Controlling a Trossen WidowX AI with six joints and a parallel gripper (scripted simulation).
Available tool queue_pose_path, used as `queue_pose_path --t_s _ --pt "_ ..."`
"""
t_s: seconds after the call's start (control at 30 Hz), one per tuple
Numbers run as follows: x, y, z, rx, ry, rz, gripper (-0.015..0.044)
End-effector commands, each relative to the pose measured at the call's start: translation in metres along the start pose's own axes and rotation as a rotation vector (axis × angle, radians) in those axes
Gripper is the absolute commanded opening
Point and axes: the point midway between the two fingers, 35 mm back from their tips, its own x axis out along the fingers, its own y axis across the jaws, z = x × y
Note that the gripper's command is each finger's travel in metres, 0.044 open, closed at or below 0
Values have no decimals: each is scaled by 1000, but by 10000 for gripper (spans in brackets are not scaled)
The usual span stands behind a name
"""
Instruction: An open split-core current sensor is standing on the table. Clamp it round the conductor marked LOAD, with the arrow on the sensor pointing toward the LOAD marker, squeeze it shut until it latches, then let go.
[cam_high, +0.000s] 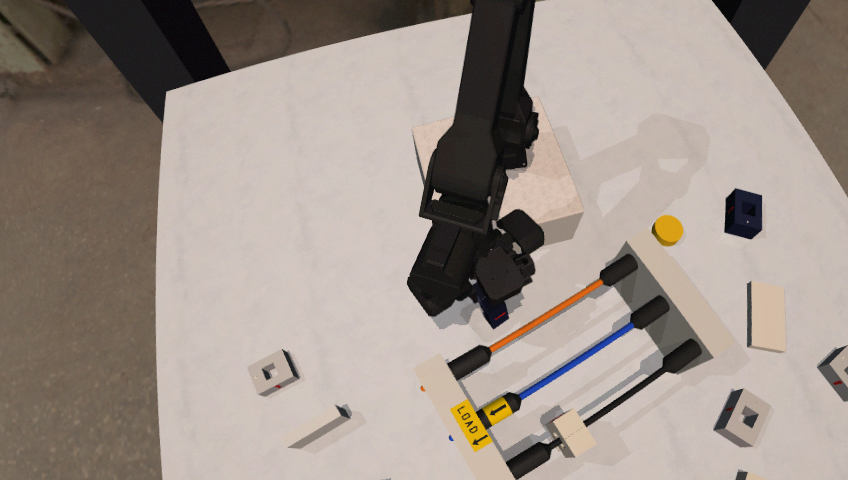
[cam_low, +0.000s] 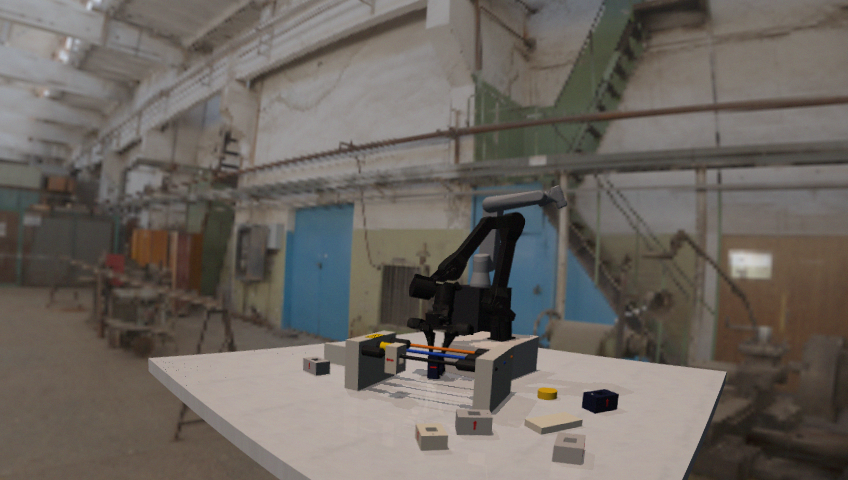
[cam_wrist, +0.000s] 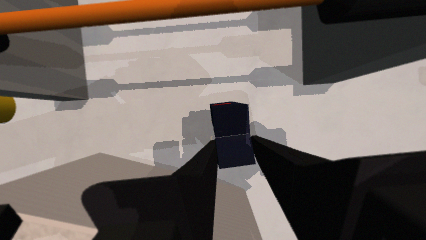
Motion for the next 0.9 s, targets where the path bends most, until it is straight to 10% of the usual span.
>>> queue_pose_path --t_s 0.0,0.3,0.87 --pt "0 0 0 0 0 0 53" --pt "0 0 0 0 0 0 287" --pt "-56 1 1 204 33 8 320"
